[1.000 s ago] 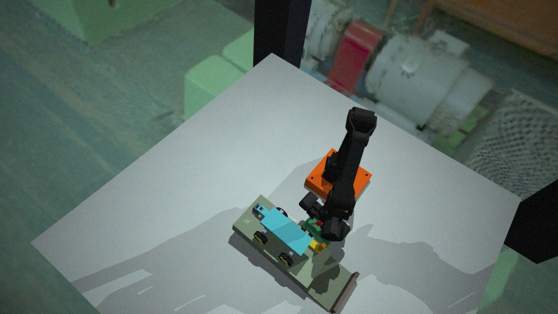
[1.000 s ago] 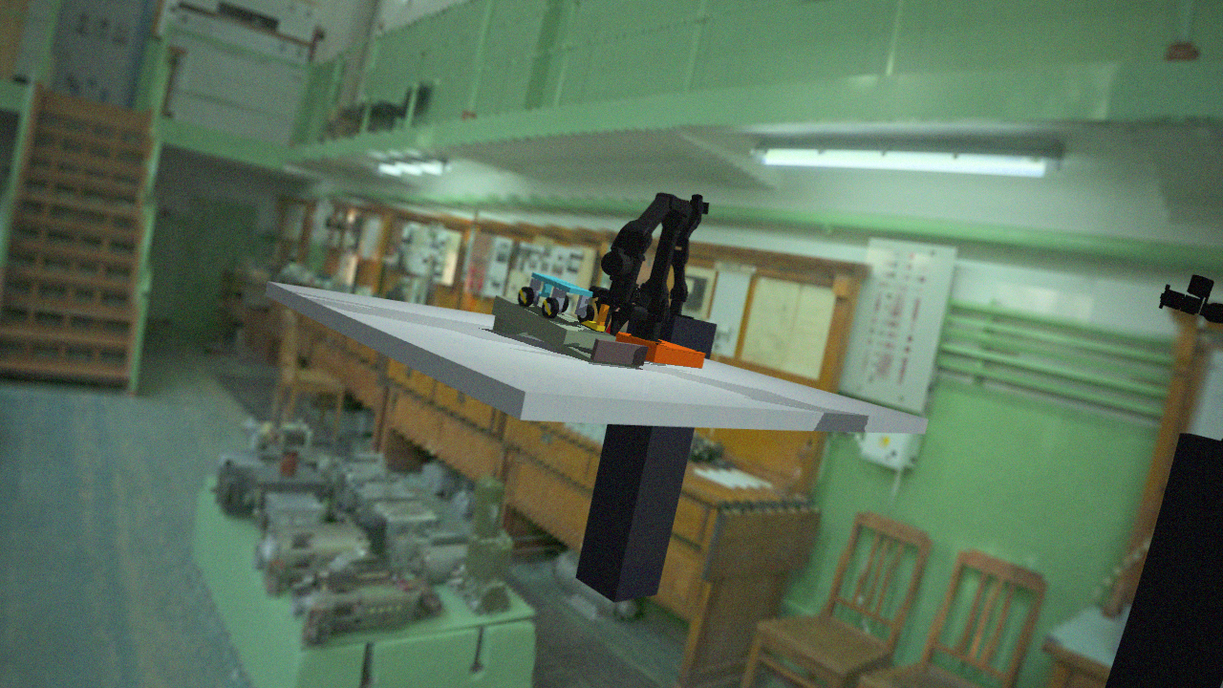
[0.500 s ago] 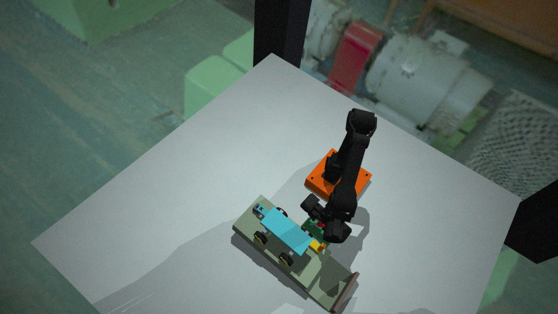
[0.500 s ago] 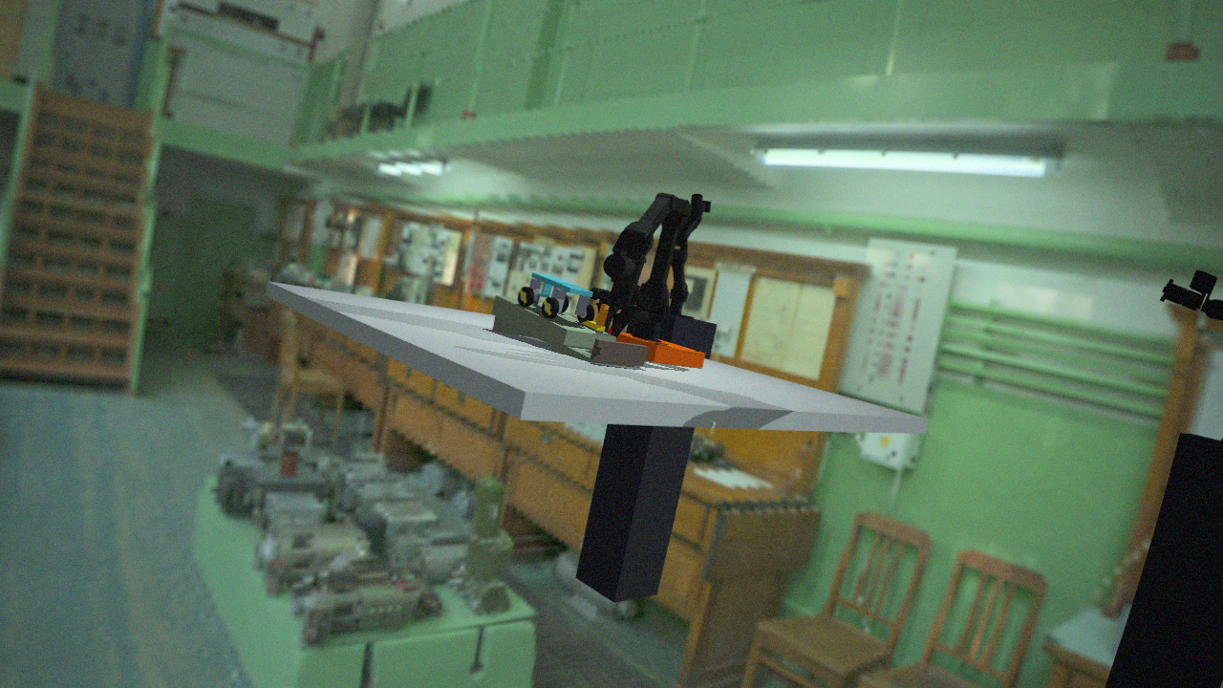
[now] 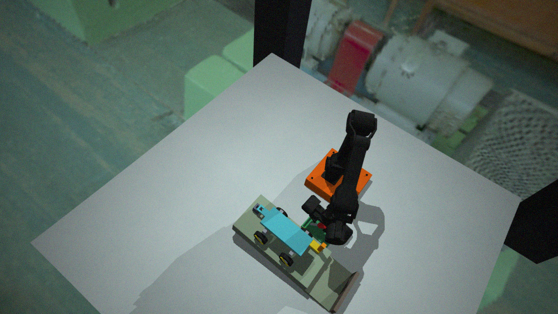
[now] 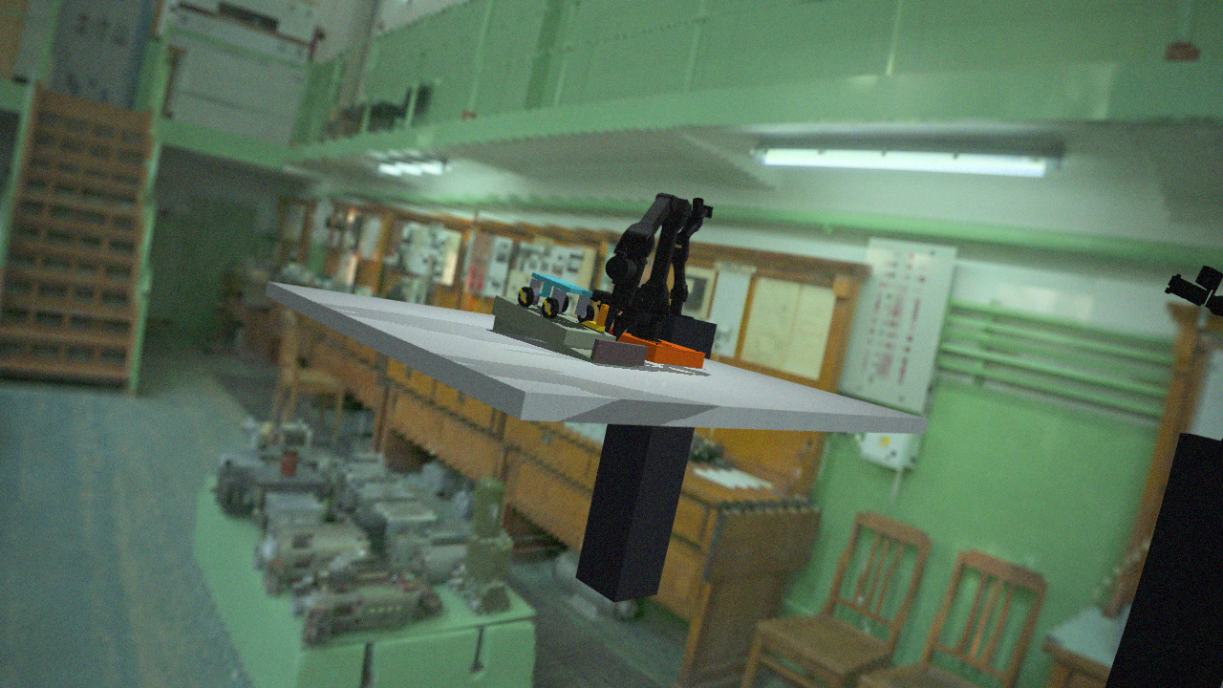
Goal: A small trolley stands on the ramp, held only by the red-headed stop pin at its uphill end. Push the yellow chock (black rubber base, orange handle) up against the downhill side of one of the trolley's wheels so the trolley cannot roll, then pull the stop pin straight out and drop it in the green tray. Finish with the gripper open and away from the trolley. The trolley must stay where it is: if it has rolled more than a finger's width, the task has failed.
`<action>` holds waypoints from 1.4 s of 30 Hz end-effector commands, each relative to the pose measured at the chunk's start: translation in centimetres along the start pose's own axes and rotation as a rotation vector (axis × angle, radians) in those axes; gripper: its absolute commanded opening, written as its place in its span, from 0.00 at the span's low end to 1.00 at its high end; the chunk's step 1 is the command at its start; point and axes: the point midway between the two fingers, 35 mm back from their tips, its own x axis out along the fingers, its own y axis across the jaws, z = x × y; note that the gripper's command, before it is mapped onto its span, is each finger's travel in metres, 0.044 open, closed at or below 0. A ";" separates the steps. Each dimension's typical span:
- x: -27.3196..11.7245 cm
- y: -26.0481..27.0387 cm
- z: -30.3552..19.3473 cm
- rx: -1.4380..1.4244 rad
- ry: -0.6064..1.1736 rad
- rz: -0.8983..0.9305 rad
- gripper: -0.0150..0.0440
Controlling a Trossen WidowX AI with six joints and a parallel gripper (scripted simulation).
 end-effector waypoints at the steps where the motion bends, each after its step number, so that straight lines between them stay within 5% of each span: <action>1: 0.1 -0.3 0.0 0.004 0.000 -0.003 0.58; 42: 1.1 -2.1 -0.2 0.004 0.000 -0.004 0.58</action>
